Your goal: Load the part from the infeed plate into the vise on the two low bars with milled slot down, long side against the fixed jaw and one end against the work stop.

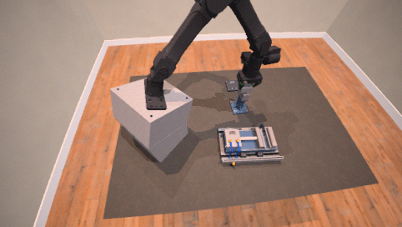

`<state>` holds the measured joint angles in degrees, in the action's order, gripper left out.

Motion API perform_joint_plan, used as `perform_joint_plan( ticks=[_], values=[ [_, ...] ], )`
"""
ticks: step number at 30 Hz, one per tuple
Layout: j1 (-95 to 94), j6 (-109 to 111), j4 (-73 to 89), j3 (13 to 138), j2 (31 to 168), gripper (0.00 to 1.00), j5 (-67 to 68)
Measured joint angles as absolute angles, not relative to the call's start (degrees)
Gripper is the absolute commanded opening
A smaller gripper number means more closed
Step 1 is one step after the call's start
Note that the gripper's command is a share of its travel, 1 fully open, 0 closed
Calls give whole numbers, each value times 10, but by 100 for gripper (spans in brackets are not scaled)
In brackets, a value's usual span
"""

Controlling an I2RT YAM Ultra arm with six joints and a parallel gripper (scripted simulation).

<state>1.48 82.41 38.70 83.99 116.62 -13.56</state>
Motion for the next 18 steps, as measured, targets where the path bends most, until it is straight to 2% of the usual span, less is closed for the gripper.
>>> perform_joint_plan(
  ticks=[18],
  values=[
    [24,832,418,840,1135,0,-138]
  ],
)
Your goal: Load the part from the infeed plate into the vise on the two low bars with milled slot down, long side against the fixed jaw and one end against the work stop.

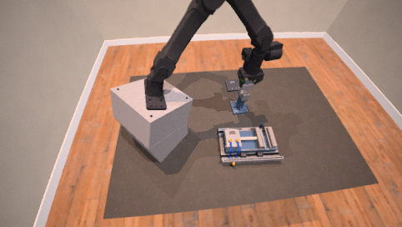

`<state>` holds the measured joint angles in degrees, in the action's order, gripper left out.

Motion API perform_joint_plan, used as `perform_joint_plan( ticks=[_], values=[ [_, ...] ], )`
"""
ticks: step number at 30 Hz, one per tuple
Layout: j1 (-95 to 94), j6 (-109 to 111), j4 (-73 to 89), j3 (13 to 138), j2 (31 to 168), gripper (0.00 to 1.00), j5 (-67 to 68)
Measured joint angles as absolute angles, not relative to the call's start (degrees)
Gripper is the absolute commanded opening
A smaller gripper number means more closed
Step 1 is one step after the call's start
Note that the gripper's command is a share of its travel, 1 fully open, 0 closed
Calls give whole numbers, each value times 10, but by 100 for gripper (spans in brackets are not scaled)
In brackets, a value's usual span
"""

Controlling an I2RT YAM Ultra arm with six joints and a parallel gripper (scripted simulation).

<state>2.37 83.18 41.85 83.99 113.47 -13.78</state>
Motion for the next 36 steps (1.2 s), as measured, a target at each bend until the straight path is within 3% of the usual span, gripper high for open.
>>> perform_joint_plan(
  ticks=[36],
  values=[
    [34,842,476,863,1104,0,-142]
  ],
)
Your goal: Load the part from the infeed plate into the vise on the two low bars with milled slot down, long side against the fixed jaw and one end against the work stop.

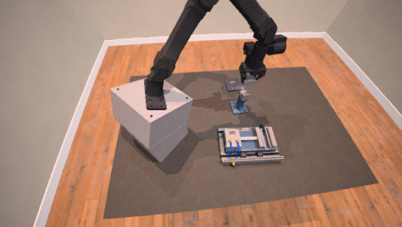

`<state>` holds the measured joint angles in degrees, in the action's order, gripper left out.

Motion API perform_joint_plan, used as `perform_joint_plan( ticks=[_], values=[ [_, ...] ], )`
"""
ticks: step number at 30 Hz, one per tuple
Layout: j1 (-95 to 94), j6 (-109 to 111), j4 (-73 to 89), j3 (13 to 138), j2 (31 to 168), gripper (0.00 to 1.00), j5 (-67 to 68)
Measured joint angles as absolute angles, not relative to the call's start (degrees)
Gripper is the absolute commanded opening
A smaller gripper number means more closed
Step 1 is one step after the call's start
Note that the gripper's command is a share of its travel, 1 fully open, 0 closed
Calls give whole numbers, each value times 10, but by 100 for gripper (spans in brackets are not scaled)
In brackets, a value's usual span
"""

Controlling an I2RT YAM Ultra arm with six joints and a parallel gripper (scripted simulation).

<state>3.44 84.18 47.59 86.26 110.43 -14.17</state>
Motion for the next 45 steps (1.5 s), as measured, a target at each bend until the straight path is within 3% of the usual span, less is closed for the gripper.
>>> perform_joint_plan(
  ticks=[22,45],
  values=[
    [62,796,488,897,1135,0,-149],
    [174,590,535,1027,1246,0,-172]
  ],
)
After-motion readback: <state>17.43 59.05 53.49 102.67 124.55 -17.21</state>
